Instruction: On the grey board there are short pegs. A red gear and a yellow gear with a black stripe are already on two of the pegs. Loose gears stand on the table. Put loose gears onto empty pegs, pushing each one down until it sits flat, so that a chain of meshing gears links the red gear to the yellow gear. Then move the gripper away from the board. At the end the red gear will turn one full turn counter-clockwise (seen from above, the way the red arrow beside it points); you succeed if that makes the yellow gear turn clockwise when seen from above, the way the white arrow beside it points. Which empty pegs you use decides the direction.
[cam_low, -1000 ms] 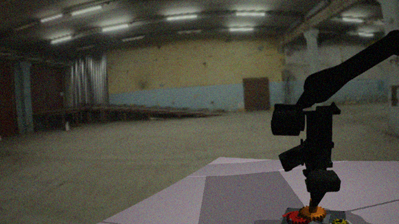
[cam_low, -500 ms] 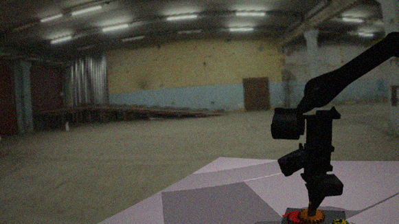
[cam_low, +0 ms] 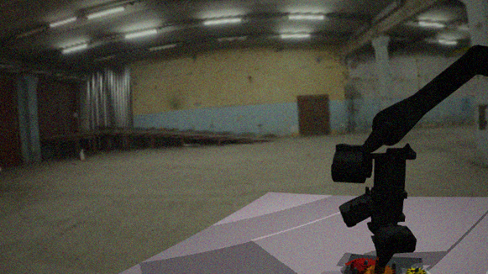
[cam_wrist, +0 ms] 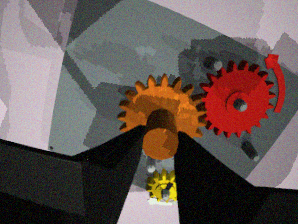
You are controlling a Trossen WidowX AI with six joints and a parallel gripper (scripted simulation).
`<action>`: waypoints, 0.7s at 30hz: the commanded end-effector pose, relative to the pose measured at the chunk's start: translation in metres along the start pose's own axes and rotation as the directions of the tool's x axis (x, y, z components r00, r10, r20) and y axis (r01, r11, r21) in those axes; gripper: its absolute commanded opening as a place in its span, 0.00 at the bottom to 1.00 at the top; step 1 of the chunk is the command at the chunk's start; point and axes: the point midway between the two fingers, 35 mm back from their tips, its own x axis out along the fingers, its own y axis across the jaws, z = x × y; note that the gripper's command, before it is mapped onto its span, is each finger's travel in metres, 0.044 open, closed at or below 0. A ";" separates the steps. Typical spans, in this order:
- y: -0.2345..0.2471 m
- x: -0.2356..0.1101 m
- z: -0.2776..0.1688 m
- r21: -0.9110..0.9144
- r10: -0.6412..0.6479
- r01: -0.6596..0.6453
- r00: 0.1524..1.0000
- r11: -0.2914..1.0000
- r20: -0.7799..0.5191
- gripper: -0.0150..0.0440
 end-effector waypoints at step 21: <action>0.000 0.012 -0.001 0.099 -0.002 0.002 1.000 0.995 -0.004 0.25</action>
